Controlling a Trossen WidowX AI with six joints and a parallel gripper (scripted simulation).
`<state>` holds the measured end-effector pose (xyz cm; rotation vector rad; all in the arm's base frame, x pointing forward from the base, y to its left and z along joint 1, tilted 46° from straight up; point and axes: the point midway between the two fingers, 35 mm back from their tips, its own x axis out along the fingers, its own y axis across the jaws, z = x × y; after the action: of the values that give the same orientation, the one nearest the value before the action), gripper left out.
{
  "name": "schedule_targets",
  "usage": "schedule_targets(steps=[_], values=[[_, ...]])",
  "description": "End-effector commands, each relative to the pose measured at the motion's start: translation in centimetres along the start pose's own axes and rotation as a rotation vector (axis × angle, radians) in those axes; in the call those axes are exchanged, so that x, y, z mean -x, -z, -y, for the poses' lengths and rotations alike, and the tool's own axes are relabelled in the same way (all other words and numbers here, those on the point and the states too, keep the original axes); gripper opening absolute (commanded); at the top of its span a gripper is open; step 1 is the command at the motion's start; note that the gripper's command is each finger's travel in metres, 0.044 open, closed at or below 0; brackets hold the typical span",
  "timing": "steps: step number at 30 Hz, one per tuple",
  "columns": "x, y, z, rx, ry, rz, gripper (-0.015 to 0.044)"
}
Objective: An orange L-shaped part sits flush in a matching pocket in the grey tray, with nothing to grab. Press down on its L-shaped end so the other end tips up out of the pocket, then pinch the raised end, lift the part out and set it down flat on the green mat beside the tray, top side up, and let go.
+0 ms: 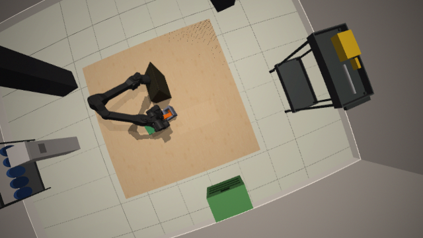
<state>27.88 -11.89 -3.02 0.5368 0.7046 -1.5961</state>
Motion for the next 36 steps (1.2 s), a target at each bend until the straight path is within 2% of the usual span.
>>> schedule_targets(steps=[1, 4, 14, 17, 36], values=[[0.1, 0.0, 0.0, -0.001, -0.001, 0.000, 0.0228], [0.1, 0.0, 0.0, -0.001, -0.001, 0.000, 0.0149], [0.1, 0.0, 0.0, -0.001, -0.001, 0.000, 0.0082], [0.1, 0.0, 0.0, -0.001, -0.001, 0.000, 0.0003], [2.0, 0.0, 0.0, 0.004, 0.002, 0.002, 0.0000]])
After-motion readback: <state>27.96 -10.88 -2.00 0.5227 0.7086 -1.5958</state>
